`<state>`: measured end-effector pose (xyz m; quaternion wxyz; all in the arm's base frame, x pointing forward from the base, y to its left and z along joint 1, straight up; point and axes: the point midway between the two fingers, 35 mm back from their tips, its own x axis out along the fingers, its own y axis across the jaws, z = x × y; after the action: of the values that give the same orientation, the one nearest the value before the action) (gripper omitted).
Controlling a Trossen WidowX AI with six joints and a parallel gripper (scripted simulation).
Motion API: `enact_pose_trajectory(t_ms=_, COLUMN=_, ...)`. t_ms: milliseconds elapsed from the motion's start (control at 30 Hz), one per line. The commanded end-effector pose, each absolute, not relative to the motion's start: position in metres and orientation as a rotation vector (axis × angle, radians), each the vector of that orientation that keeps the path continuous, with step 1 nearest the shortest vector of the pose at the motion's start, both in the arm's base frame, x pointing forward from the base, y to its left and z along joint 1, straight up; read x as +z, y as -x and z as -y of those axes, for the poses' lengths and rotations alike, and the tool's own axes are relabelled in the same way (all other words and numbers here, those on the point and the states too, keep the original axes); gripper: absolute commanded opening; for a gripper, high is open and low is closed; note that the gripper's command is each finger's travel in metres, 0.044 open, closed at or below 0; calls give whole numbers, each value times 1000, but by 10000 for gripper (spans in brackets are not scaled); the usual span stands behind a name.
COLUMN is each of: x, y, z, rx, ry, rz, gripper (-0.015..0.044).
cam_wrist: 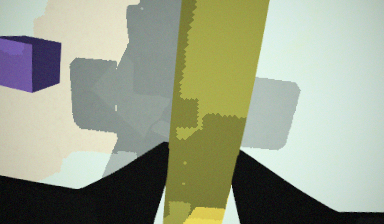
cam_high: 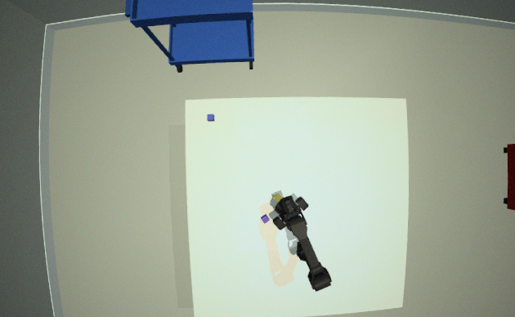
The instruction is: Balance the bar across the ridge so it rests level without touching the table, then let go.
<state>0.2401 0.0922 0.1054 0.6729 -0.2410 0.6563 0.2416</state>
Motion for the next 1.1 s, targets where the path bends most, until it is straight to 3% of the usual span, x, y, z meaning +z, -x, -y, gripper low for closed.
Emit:
enact_pose_trajectory(t_ms=0, x=105, y=-240, z=-92, rx=544, ry=543, rz=-1478, gripper=0)
enact_pose_trajectory(t_ms=67, x=105, y=-240, z=-92, rx=544, ry=543, rz=-1478, gripper=0)
enact_pose_trajectory(t_ms=300, x=105, y=-240, z=-92, rx=544, ry=543, rz=-1478, gripper=167)
enact_pose_trajectory(t_ms=1067, x=105, y=-240, z=-92, rx=544, ry=543, rz=-1478, gripper=169)
